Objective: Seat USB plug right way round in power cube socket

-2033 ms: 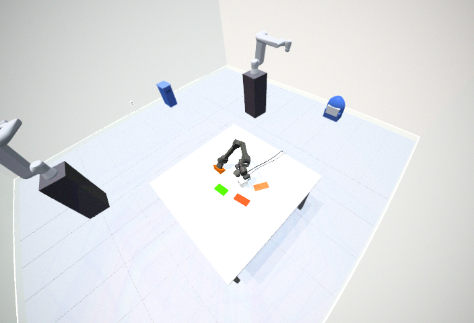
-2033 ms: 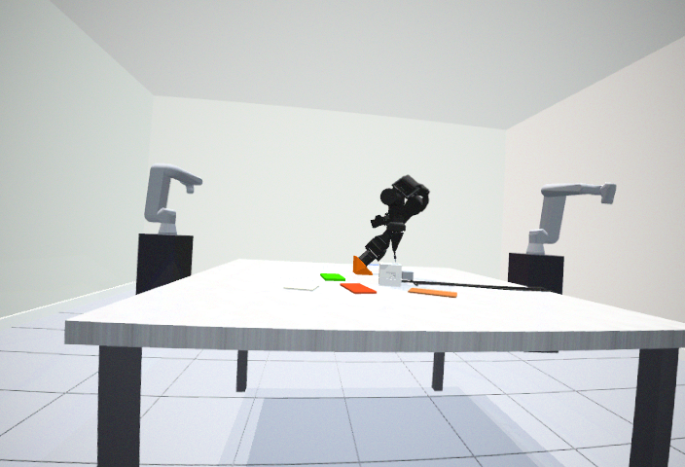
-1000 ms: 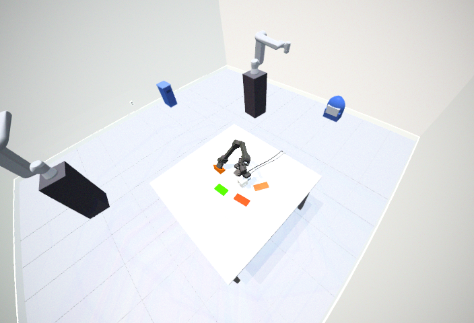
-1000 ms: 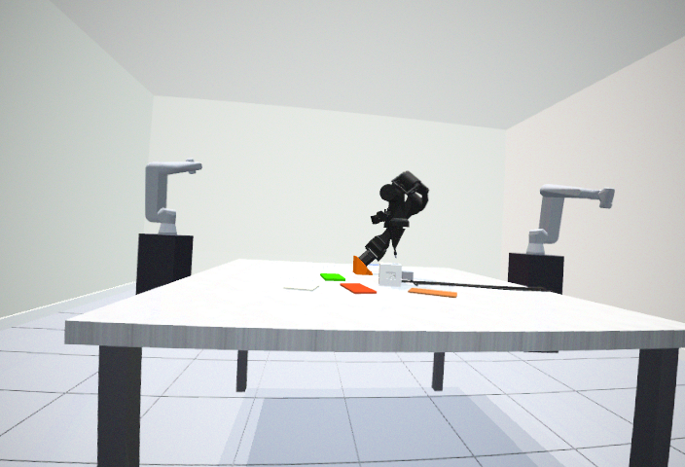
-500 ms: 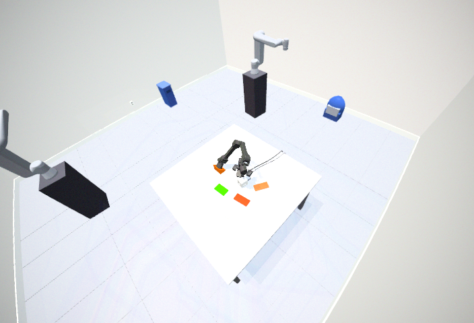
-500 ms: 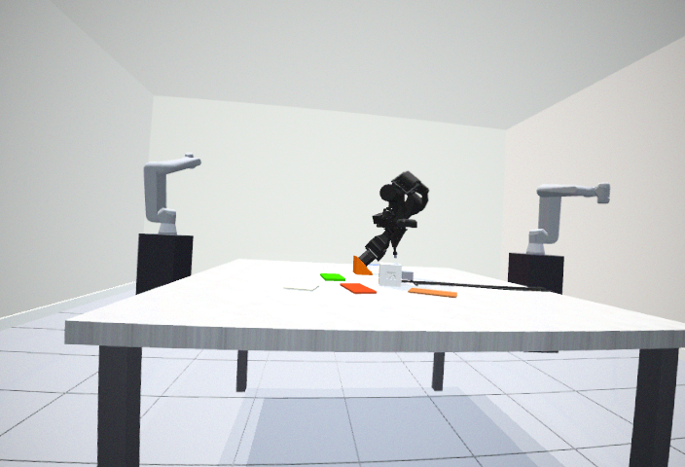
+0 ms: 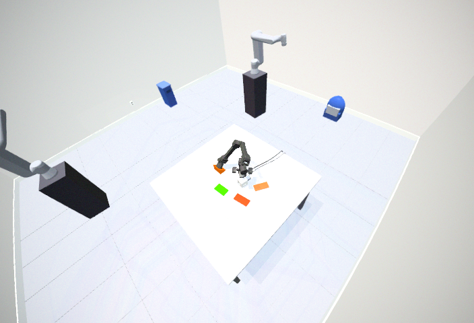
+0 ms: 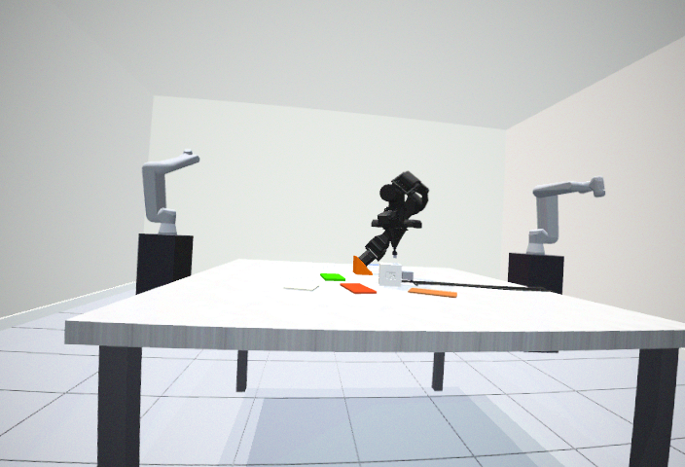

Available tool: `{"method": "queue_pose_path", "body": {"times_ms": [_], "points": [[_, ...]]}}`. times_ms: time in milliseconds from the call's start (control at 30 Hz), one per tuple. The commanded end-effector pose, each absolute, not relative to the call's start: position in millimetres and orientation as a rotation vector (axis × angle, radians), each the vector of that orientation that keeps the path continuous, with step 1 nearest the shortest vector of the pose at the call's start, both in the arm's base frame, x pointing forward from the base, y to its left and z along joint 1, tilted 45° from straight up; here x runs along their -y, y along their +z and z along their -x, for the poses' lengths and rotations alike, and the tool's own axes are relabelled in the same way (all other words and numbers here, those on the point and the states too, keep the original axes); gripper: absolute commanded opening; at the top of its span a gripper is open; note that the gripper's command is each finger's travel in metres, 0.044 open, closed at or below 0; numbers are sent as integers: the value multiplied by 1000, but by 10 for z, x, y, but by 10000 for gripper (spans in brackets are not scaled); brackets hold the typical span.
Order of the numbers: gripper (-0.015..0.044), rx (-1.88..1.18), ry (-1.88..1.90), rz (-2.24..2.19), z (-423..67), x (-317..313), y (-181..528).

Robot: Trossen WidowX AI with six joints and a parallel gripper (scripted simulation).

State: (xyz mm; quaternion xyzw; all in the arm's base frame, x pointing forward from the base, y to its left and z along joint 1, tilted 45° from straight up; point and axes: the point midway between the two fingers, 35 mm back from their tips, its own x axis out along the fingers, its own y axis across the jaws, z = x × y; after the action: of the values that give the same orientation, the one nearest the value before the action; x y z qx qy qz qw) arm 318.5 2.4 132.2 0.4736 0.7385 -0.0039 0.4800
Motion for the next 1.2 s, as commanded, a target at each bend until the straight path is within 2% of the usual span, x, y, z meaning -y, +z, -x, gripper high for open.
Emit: {"method": "queue_pose_path", "body": {"times_ms": [0,1167], "points": [[0,-1785,72,-1090,-3181,-25,1320],[0,-1475,803,-416,-3181,-25,1320]]}}
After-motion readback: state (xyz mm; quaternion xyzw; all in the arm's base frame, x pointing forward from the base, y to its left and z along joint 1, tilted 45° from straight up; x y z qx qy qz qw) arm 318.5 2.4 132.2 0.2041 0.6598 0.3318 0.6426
